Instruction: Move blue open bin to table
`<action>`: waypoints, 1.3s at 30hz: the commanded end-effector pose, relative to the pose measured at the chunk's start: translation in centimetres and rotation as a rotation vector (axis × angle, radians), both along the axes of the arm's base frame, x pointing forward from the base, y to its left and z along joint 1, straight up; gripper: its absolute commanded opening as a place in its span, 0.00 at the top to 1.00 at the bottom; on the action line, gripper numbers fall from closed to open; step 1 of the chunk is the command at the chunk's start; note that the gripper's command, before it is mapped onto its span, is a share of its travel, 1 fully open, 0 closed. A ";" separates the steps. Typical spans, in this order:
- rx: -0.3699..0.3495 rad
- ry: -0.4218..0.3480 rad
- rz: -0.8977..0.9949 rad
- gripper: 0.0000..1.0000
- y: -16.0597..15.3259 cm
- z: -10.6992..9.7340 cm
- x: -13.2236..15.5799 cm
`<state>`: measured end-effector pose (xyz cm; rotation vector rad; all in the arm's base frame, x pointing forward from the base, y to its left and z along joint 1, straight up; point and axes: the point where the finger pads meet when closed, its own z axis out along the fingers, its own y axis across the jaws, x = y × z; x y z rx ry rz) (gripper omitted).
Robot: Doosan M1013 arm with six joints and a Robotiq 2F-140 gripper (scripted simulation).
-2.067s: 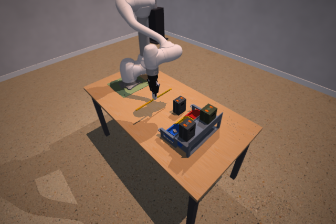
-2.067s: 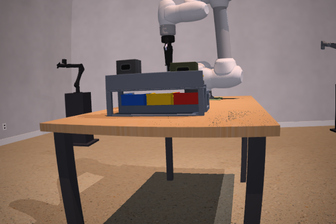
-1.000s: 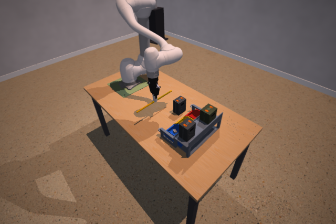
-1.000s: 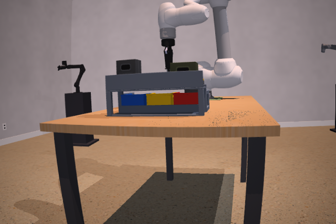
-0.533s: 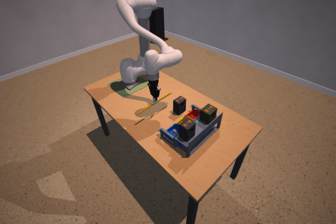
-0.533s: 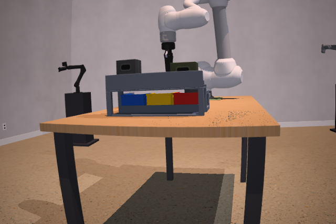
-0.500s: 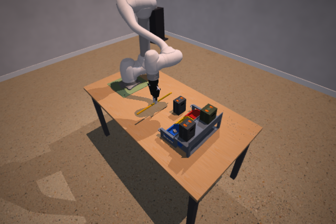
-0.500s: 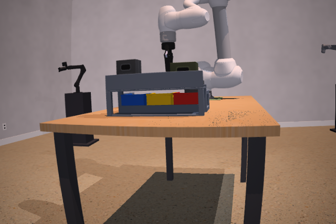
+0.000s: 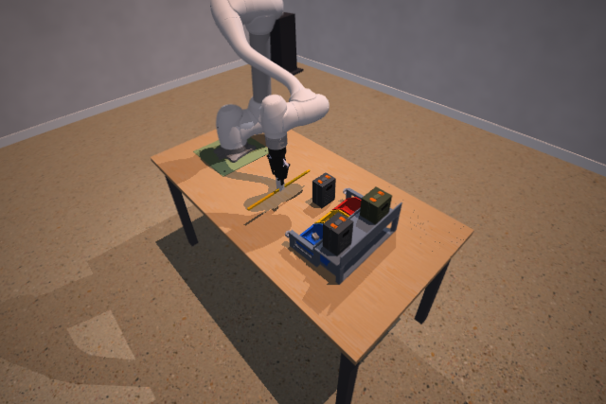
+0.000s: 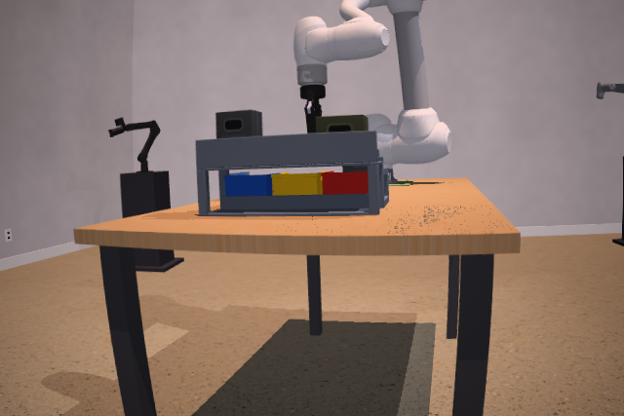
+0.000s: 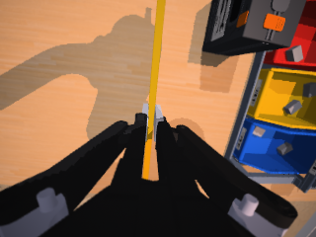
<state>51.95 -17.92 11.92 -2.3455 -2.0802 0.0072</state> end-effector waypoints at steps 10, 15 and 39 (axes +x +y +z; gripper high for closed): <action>0.000 0.000 0.000 1.00 0.0 -2.0 0.0; 0.000 0.000 0.000 1.00 0.0 -2.0 0.0; 0.000 0.000 0.000 1.00 0.0 -4.0 0.0</action>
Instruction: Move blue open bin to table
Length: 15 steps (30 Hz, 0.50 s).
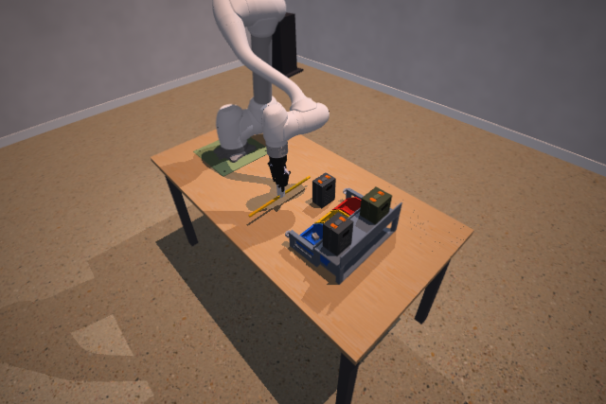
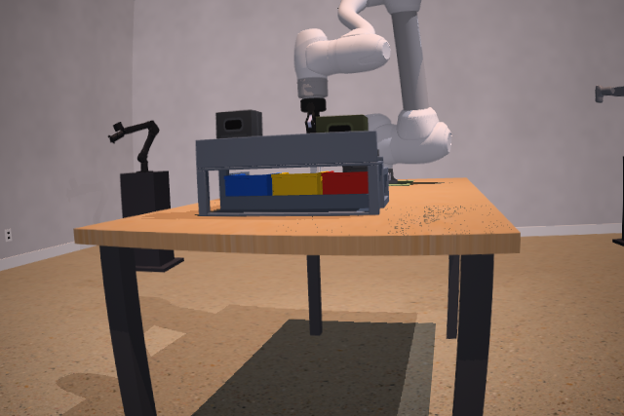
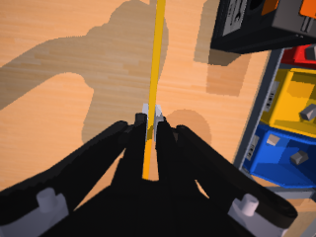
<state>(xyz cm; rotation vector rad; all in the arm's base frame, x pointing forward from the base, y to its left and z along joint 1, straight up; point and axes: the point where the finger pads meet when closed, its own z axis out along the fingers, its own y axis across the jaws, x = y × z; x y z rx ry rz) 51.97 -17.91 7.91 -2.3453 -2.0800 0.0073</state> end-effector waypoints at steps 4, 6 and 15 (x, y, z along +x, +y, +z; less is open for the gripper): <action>0.000 0.000 0.000 1.00 0.0 -1.6 0.0; 0.000 0.000 0.000 1.00 0.0 -2.0 0.0; 0.000 0.000 0.000 1.00 0.0 -2.0 0.0</action>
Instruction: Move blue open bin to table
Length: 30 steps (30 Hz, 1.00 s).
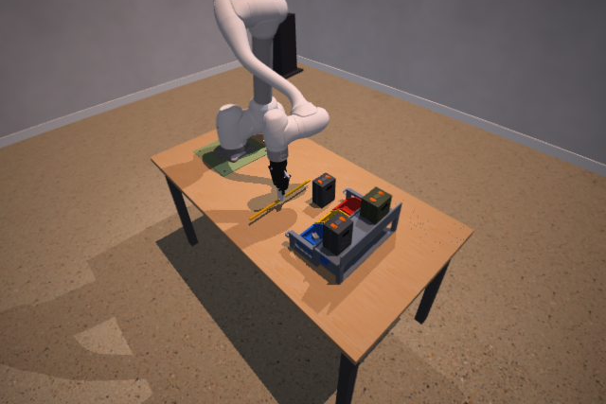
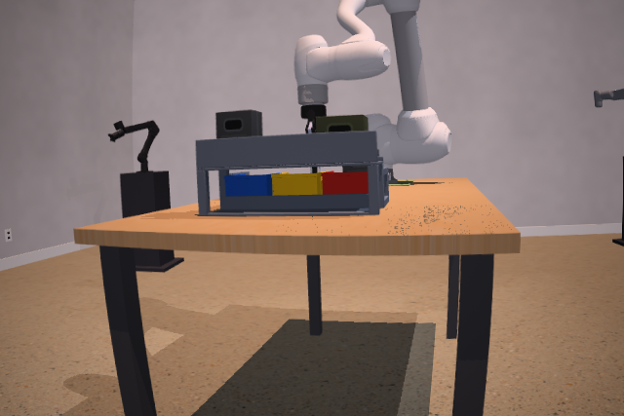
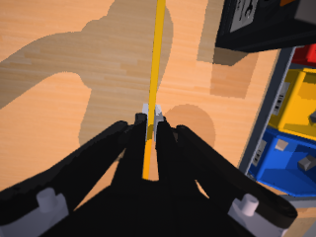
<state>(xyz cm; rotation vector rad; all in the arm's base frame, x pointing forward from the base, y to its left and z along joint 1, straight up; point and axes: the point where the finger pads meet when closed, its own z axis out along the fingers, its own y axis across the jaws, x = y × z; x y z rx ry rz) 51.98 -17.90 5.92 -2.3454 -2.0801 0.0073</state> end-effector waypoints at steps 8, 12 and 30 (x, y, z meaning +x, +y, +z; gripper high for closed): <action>0.000 0.000 0.000 1.00 0.0 -2.0 0.0; 0.000 0.000 0.000 1.00 0.0 -2.0 0.0; 0.000 0.000 0.000 1.00 0.0 -2.9 0.0</action>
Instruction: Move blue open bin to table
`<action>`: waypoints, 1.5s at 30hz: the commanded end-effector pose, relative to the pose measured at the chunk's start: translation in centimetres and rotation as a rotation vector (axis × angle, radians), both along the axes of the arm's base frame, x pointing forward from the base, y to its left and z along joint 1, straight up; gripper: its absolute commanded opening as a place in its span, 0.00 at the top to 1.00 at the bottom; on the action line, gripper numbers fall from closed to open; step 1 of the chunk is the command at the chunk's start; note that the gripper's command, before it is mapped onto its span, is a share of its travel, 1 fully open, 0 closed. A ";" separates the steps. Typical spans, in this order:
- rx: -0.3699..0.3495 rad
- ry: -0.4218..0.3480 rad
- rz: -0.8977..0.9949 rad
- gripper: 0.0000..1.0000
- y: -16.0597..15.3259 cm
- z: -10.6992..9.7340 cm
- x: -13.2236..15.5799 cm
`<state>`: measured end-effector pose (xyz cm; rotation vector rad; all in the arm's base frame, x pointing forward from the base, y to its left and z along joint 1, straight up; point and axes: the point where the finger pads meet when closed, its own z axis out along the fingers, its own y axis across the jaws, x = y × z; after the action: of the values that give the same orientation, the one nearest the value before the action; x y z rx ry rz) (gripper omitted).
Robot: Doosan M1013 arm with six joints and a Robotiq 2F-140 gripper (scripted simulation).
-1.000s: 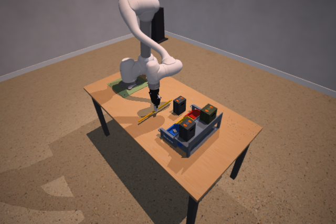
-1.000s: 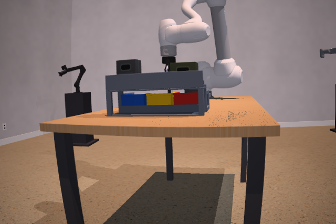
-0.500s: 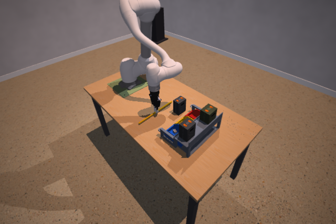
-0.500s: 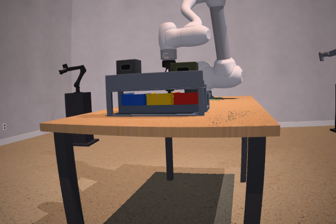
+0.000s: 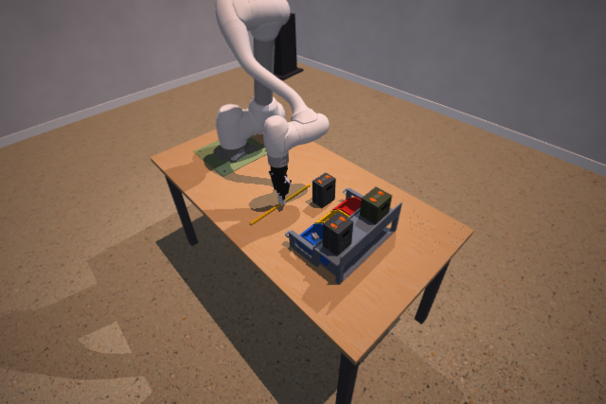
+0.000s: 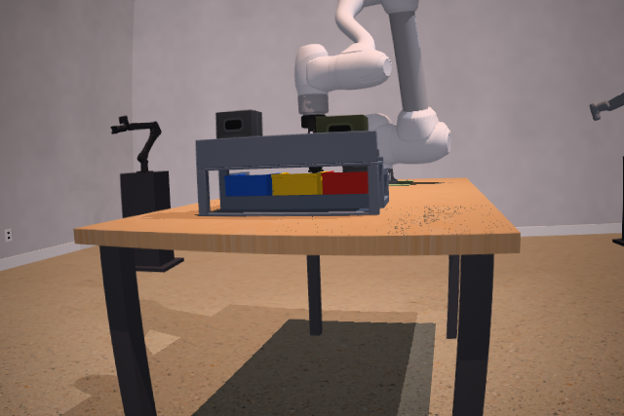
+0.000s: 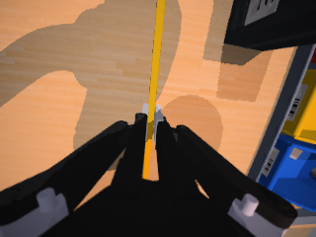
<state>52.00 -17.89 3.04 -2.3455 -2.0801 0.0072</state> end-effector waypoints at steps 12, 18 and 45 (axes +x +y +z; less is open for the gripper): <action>0.000 0.000 0.000 0.43 0.0 0.0 0.0; 0.000 0.000 0.000 0.43 0.0 0.0 0.0; 0.000 0.000 0.000 0.43 0.0 0.0 0.0</action>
<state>52.00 -17.89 3.03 -2.3453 -2.0800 0.0073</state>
